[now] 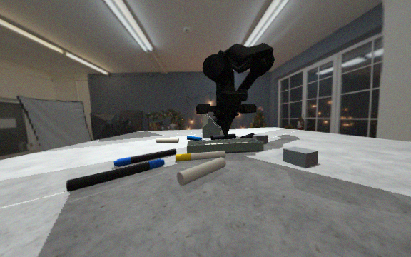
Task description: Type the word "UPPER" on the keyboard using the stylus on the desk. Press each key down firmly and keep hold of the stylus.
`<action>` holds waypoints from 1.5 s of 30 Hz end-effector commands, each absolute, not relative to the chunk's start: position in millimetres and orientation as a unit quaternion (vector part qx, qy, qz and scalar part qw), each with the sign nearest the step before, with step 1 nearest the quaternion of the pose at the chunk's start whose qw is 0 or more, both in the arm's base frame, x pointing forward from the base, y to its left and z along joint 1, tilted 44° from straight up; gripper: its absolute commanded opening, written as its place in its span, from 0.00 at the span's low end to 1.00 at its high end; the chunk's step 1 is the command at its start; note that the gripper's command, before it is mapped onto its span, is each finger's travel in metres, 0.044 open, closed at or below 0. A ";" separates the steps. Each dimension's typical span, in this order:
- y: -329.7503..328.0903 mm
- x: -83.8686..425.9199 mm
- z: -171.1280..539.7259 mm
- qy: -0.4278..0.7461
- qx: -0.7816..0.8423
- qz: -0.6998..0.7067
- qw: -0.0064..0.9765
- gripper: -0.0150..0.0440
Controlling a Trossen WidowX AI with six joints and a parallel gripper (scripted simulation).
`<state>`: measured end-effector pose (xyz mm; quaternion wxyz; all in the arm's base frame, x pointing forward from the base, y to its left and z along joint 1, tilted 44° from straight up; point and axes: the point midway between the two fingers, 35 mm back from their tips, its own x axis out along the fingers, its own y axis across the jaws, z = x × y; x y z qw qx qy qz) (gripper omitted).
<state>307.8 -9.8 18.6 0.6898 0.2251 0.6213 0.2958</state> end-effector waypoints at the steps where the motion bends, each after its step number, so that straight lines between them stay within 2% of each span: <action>1: 8.7 301.5 36.2 0.620 0.228 0.296 0.690 0.25; 14: 8.7 301.5 36.2 0.620 0.228 0.296 0.690 0.25; 20: -31.5 298.6 77.2 0.621 0.228 0.295 0.690 0.25; 31: -29.8 299.5 74.6 0.620 0.231 0.293 0.690 0.25; 34: -30.2 298.8 73.6 0.624 0.236 0.287 0.688 0.39; 37: -36.7 288.3 59.4 0.670 0.300 0.195 0.651 0.51; 45: -57.9 247.6 16.3 0.721 0.477 -0.156 0.477 0.51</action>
